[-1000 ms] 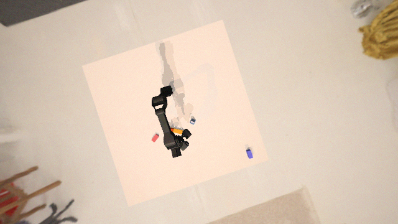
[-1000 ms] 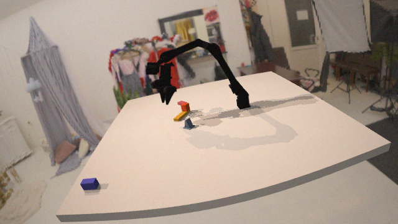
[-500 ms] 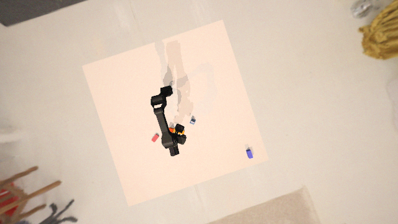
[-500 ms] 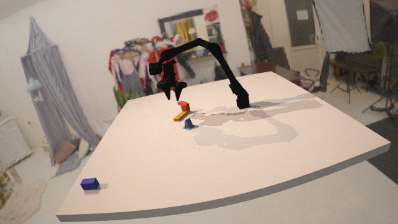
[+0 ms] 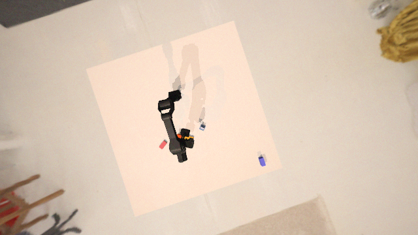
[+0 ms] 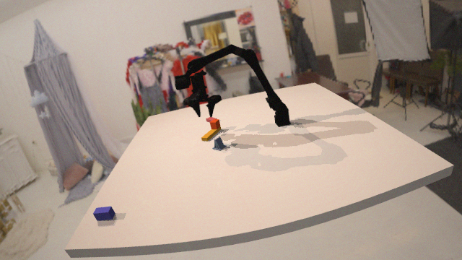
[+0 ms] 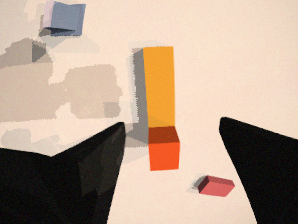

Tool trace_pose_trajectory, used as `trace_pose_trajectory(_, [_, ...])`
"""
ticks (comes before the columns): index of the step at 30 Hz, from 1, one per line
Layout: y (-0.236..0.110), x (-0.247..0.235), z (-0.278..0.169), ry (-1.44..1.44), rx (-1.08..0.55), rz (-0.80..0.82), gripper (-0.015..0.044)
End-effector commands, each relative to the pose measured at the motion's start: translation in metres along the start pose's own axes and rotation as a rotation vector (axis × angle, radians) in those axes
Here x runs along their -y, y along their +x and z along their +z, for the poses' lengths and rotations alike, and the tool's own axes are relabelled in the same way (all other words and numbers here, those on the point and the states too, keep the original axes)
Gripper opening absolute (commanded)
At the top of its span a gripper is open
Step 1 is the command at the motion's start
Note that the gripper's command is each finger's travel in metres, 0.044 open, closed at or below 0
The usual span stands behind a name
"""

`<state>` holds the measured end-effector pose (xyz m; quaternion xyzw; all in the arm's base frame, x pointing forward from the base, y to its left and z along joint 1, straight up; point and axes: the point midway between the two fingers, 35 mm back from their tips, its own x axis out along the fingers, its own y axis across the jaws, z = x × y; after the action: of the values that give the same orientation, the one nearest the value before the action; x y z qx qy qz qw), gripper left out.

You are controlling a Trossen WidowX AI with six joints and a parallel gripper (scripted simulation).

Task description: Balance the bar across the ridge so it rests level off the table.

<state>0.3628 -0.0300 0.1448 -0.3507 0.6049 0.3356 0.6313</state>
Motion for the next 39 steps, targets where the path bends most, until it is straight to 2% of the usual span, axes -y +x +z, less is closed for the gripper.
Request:
trace_pose_trajectory(1, [0.022,0.000,-0.001,-0.006,-0.007,0.006,0.0315])
trace_pose_trajectory(8, [0.067,-0.003,-0.003,-0.006,-0.007,0.006,0.0315])
trace_pose_trajectory(28, [0.092,-0.003,-0.003,-0.006,-0.007,0.007,0.0315])
trace_pose_trajectory(39, [0.094,-0.003,-0.003,-0.006,-0.007,0.007,0.0315])
